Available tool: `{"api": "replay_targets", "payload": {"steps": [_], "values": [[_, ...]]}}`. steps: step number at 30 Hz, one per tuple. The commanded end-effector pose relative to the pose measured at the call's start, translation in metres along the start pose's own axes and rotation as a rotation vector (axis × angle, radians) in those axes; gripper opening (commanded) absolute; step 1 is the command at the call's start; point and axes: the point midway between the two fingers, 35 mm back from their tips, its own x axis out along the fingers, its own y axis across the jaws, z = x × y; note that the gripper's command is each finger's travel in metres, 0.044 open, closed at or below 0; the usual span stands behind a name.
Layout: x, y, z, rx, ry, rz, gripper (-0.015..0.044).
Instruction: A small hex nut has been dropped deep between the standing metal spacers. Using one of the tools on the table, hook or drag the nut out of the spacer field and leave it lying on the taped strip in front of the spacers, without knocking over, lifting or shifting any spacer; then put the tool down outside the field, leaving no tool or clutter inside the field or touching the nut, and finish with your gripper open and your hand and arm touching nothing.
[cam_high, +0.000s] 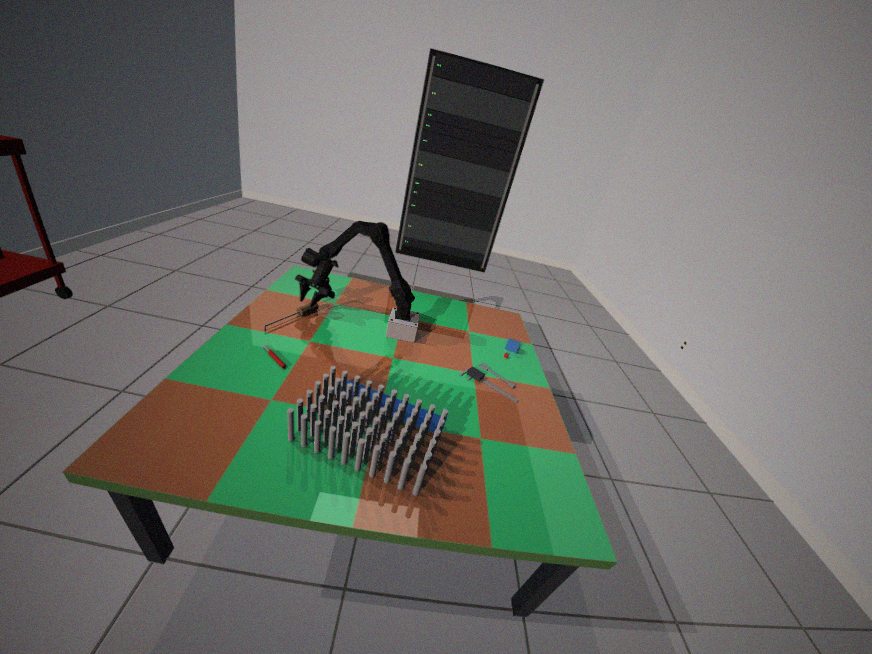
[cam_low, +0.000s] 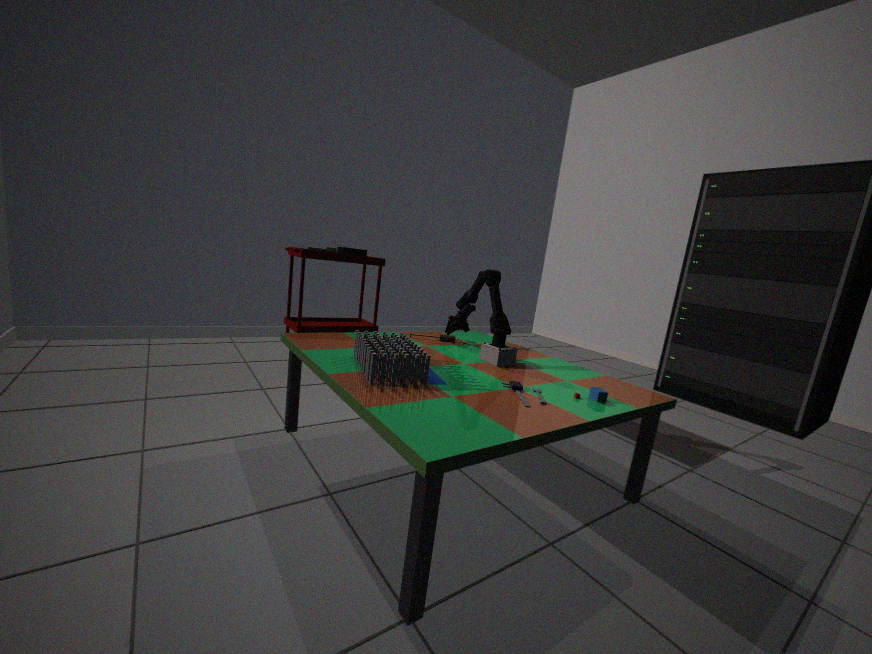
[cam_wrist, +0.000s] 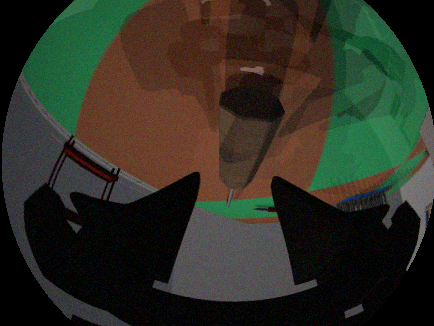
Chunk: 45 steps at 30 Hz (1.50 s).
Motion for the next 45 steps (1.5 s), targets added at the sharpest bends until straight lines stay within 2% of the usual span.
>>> {"api": "replay_targets", "payload": {"steps": [1, 18, 22, 29, 30, 34, 45], "values": [[0.007, -0.002, 0.005, 0.008, -0.001, -0.005, 0.0280], [0.027, -0.004, 0.020, 0.008, -0.001, -0.005, 0.0280], [0.027, -0.004, 0.020, 0.008, -0.001, -0.005, 0.0175], [0.027, -0.004, 0.020, 0.008, -0.001, -0.005, 0.0128], [0.026, -0.003, 0.019, 0.008, -0.001, -0.005, 0.0102], [0.005, 0.003, 0.003, 0.007, -0.001, -0.005, 0.0000], [-0.073, 0.008, -0.051, 0.005, 0.000, -0.004, 0.0000]]}}
